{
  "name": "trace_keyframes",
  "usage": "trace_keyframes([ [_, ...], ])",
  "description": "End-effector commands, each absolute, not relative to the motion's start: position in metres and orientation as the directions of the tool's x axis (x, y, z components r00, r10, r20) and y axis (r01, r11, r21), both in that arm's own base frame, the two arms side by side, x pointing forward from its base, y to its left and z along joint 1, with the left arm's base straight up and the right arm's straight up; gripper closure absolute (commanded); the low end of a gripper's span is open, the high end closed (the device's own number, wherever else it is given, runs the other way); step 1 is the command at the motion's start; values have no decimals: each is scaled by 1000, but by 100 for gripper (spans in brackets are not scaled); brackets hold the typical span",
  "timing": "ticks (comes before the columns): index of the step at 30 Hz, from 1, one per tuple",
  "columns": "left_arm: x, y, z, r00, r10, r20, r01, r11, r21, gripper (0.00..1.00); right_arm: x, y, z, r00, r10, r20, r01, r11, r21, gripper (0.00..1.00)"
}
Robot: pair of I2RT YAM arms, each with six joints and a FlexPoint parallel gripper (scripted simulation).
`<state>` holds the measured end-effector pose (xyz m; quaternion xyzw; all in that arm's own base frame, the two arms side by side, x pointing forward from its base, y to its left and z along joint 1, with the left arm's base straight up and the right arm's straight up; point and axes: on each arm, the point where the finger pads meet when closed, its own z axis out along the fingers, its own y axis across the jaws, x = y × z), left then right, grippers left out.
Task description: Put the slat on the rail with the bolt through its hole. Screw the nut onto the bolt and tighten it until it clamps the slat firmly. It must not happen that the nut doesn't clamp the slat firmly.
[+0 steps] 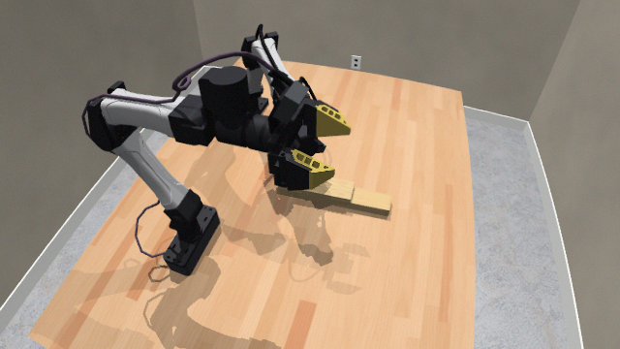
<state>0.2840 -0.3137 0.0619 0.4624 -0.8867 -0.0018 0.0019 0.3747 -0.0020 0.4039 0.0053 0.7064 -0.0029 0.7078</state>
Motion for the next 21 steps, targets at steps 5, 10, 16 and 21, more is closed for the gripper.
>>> trace_keyframes([
  [5, 285, -317, 54, -570, -822, 2, -822, 570, -9, 86, 375, 0, 405, 8, 0, -1000, 0, 1000, 0, 0],
  [10, 285, -317, 55, -570, -822, 1, -822, 570, -4, 86, 375, 0, 405, 8, 0, -1000, 0, 1000, 0, 0],
  [16, 286, -317, 65, -569, -822, 2, -822, 569, -10, 86, 375, 0, 405, 8, 0, -1000, 0, 1000, 0, 0],
  [21, 286, -317, 69, -569, -822, 2, -822, 569, -10, 86, 375, 0, 405, 8, 0, -1000, 0, 1000, 0, 0],
])
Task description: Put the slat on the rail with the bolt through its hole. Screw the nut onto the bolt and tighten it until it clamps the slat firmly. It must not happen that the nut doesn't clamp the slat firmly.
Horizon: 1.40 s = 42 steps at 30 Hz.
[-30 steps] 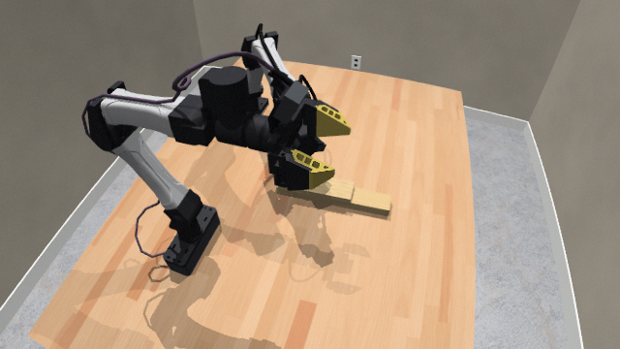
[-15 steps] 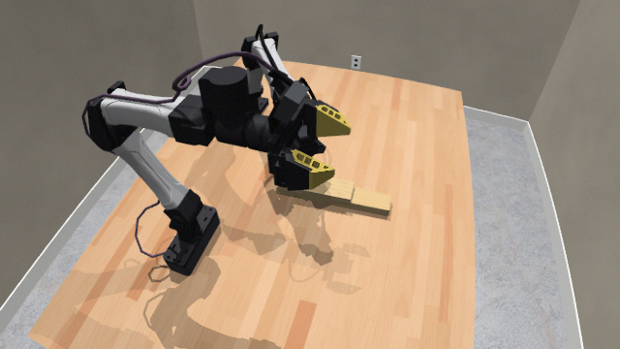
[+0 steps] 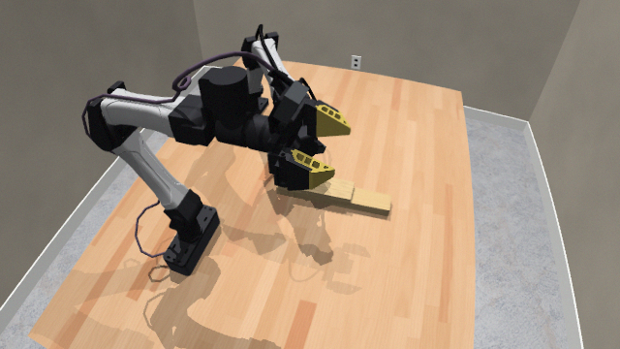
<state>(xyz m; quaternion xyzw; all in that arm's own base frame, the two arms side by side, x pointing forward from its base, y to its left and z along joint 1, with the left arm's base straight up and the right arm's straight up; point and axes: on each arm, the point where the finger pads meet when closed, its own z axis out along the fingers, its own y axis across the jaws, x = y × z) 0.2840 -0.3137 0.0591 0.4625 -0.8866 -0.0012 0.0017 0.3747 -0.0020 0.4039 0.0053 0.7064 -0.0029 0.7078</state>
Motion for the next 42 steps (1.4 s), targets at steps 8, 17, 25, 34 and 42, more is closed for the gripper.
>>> trace_keyframes([
  [8, 289, -314, 79, -571, -821, 2, -821, 571, -10, 86, 375, 0, 405, 8, 0, -1000, 0, 1000, 0, 0],
  [17, 293, -310, 87, -571, -821, 2, -821, 571, -10, 86, 375, 0, 405, 8, 0, -1000, 0, 1000, 0, 0],
  [25, 297, -306, 95, -571, -821, 2, -821, 571, -10, 86, 375, 0, 405, 8, 0, -1000, 0, 1000, 0, 0],
  [34, 298, -304, 98, -573, -819, 2, -819, 573, -10, 86, 375, 0, 405, 8, 0, -1000, 0, 1000, 0, 0],
  [42, 298, -304, 98, -572, -820, 2, -820, 572, -10, 86, 375, 0, 405, 8, 0, -1000, 0, 1000, 0, 0],
])
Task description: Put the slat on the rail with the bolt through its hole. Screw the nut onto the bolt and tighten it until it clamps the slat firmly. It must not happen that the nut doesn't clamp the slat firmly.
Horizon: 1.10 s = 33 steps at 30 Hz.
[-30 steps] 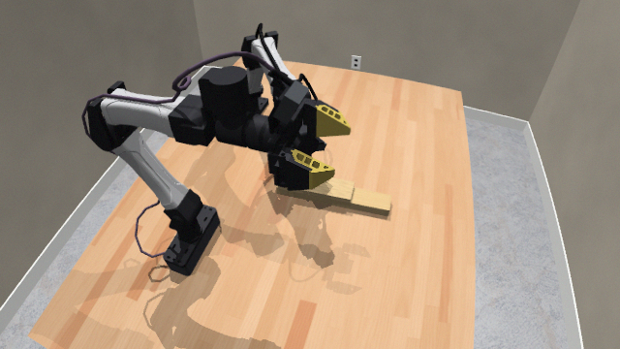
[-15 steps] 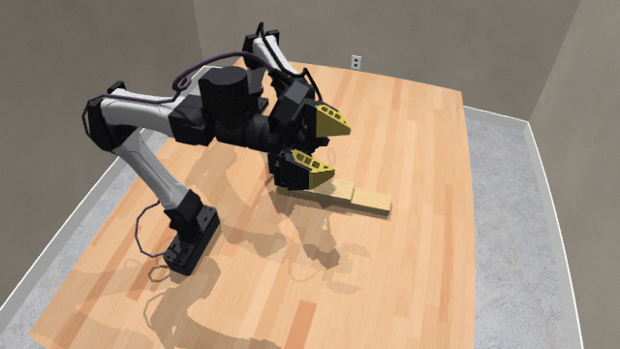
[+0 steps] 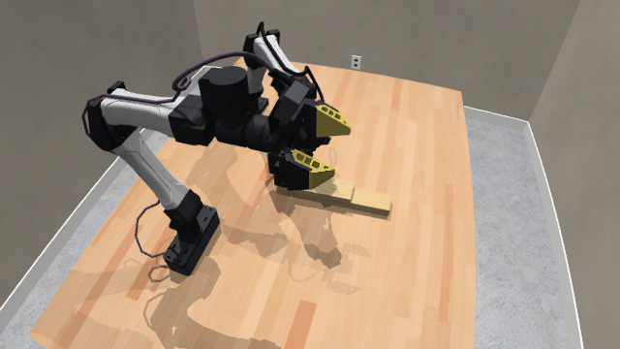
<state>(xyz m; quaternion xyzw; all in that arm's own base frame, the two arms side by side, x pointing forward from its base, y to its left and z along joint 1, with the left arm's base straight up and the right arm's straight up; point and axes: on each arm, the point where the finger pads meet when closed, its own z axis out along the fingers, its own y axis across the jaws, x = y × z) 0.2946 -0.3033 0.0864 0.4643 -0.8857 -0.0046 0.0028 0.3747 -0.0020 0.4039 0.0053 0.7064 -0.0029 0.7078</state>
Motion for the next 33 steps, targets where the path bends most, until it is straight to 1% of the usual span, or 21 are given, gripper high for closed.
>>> trace_keyframes([
  [1, 298, -304, 98, -572, -820, 2, -820, 572, -10, 86, 375, 0, 405, 8, 0, -1000, 0, 1000, 0, 0],
  [33, 283, -314, 98, -567, -823, 1, -823, 567, -5, 86, 375, 0, 405, 8, 0, -1000, 0, 1000, 0, 0],
])
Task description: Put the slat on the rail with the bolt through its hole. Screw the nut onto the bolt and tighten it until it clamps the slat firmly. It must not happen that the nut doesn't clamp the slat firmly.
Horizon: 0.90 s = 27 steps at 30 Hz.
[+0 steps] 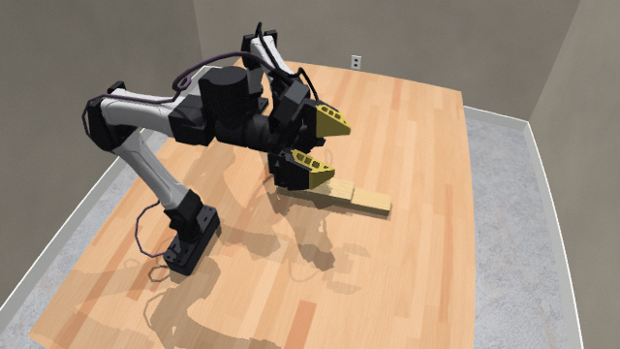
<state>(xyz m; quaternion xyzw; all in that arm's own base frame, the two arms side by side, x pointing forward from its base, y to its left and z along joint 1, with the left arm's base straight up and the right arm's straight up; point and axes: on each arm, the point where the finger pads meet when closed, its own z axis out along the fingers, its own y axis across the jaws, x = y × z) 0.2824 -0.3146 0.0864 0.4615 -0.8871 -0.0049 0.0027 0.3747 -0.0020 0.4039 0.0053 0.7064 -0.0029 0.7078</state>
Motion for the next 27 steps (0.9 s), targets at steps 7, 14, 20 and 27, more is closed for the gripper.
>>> trace_keyframes([
  [7, 285, -317, 98, -568, -823, 4, -823, 568, -17, 86, 375, 0, 405, 8, 0, -1000, 0, 1000, 0, 0],
  [14, 285, -317, 90, -568, -823, 2, -823, 568, -10, 86, 375, 0, 405, 8, 0, -1000, 0, 1000, 0, 0],
  [20, 285, -317, 86, -568, -823, 2, -823, 568, -10, 86, 375, 0, 405, 8, 0, -1000, 0, 1000, 0, 0],
  [27, 285, -317, 83, -568, -823, 2, -823, 568, -9, 86, 375, 0, 405, 8, 0, -1000, 0, 1000, 0, 0],
])
